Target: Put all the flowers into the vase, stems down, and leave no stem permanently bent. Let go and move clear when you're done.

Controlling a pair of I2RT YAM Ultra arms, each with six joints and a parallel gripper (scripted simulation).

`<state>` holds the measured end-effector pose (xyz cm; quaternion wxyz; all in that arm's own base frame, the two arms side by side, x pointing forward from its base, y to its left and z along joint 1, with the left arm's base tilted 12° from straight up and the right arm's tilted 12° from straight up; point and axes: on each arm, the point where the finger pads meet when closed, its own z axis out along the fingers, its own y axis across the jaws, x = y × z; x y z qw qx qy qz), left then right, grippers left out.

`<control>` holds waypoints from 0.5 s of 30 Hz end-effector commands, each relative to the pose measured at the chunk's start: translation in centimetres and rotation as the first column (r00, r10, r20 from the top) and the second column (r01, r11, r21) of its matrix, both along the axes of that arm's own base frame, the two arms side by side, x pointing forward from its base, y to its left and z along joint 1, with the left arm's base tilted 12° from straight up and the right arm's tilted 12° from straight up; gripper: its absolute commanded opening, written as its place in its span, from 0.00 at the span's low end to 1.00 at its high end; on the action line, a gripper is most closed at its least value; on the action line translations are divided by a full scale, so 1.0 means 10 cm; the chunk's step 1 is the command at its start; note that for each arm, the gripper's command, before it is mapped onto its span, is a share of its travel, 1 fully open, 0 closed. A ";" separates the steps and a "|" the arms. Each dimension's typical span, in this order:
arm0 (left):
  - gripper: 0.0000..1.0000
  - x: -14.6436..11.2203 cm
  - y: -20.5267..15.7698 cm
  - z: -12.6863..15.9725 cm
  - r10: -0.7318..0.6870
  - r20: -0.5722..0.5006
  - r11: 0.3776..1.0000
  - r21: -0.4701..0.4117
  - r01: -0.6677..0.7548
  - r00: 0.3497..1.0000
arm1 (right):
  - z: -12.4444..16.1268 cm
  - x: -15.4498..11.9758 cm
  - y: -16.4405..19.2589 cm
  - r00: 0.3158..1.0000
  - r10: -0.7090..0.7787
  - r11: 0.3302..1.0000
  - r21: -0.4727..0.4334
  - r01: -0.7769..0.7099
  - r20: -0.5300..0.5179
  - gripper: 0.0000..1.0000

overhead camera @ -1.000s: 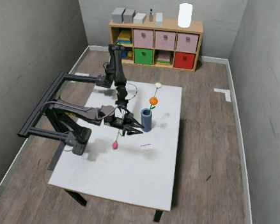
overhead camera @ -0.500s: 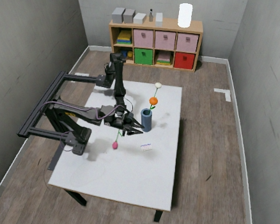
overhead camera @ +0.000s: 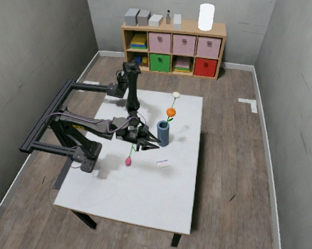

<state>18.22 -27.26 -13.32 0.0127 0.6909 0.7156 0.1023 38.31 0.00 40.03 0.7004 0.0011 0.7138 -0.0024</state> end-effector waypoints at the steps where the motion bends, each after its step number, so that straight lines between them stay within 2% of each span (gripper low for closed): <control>1: 0.30 0.01 -0.11 0.05 -0.029 0.016 1.000 -0.010 0.030 0.999 | 0.07 0.00 -0.01 1.000 0.005 1.000 0.006 -0.005 0.020 0.30; 8: 0.30 0.02 -0.10 -0.01 -0.027 0.012 1.000 -0.007 0.027 1.000 | 0.07 0.00 -0.01 1.000 0.005 1.000 0.006 -0.005 0.020 0.30; 9: 0.30 0.06 -0.17 0.08 -0.025 0.027 0.999 -0.036 0.025 0.999 | 0.07 0.00 -0.01 1.000 0.005 1.000 0.006 -0.005 0.020 0.30; 12: 0.30 0.06 -0.08 -0.05 -0.016 0.014 1.000 -0.012 0.016 1.000 | 0.07 0.00 -0.01 1.000 0.005 1.000 0.006 -0.005 0.020 0.30; 15: 0.30 0.11 -0.12 -0.07 -0.010 0.021 1.000 -0.025 0.010 1.000 | 0.07 0.00 -0.01 1.000 0.005 1.000 0.006 -0.005 0.020 0.30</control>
